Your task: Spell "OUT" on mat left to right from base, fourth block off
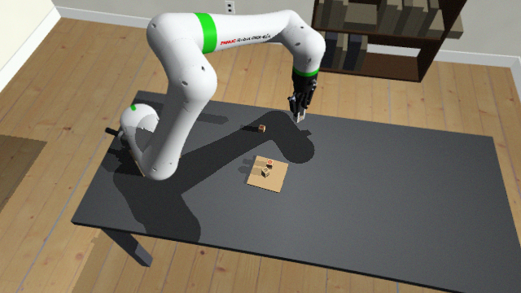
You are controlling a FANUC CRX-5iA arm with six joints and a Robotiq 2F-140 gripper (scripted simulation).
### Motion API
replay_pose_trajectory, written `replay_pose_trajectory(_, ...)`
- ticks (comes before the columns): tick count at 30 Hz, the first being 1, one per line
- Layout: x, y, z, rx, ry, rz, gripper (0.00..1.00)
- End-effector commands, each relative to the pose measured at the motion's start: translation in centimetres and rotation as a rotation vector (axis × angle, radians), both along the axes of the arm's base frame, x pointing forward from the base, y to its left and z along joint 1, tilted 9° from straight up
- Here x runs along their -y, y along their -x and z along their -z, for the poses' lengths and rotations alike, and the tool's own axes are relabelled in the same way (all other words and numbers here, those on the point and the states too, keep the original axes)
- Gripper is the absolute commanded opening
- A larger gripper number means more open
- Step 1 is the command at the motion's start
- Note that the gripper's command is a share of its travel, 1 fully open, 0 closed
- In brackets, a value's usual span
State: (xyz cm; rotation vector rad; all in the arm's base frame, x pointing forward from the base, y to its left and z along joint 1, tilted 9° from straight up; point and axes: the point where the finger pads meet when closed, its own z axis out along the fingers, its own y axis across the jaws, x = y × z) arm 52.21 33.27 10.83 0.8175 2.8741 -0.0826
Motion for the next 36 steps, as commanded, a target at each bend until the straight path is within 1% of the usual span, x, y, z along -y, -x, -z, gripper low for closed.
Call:
replay_pose_trajectory(1, -0.1, 0.1, -0.5, 0.000, 0.000, 0.000, 0.13)
replay_pose_trajectory(11, 0.0, 0.1, -0.5, 0.000, 0.000, -0.002, 0.13)
replay_pose_trajectory(15, 0.4, 0.0, -0.6, -0.004, 0.005, -0.036, 0.13)
replay_pose_trajectory(24, 3.7, -0.3, -1.2, -0.028, 0.036, -0.280, 0.13)
replay_pose_trajectory(26, 3.7, -0.3, -1.2, -0.028, 0.036, -0.280, 0.13)
replay_pose_trajectory(28, 4.9, -0.3, -1.4, -0.037, 0.048, -0.373, 0.13)
replay_pose_trajectory(36, 7.5, -0.4, -1.8, -0.055, 0.073, -0.563, 0.13)
